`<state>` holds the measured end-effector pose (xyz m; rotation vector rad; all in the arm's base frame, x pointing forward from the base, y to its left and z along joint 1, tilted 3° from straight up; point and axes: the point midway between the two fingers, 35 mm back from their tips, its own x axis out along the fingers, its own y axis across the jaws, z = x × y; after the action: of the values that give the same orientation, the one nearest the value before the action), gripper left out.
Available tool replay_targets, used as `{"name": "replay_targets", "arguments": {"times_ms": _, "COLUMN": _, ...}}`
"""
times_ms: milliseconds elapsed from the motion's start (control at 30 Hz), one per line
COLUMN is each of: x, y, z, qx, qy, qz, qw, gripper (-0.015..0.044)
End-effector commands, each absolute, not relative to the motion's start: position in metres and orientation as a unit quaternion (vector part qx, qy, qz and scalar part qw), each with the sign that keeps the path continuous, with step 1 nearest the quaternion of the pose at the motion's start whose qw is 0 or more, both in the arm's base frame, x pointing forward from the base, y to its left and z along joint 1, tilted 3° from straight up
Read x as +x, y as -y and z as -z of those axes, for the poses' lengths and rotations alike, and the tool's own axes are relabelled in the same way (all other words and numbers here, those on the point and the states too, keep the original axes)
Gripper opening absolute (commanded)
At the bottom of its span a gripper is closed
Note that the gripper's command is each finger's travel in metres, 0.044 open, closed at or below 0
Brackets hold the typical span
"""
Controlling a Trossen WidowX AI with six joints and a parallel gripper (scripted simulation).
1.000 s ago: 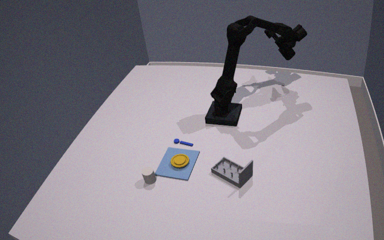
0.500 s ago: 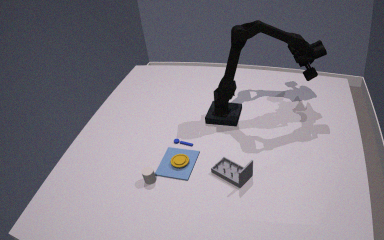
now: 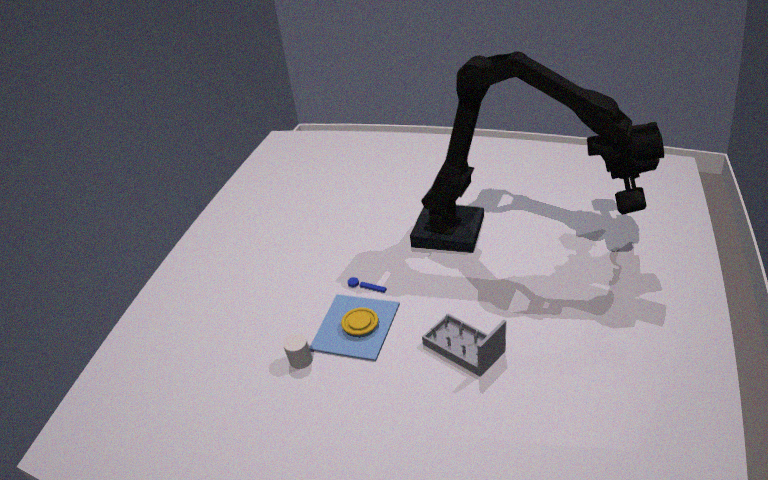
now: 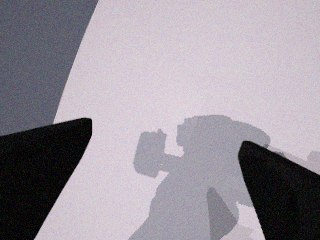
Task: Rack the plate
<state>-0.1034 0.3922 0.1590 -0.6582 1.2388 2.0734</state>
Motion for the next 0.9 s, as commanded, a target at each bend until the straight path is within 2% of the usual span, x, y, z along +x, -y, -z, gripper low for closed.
{"name": "replay_targets", "arguments": {"times_ms": 0, "x": -0.056, "y": -0.396, "z": -0.149, "qx": -0.247, "qy": -0.487, "qz": -0.753, "qw": 0.368, "gripper": 0.0400}}
{"name": "replay_targets", "arguments": {"times_ms": 400, "x": 0.102, "y": -0.377, "z": -0.130, "qx": -0.215, "qy": -0.520, "qz": -0.634, "qw": 0.531, "gripper": 0.0400}}
{"name": "replay_targets", "arguments": {"times_ms": 867, "x": 0.253, "y": -0.272, "z": -0.104, "qx": -0.166, "qy": -0.583, "qz": -0.446, "qw": 0.658, "gripper": 0.0400}}
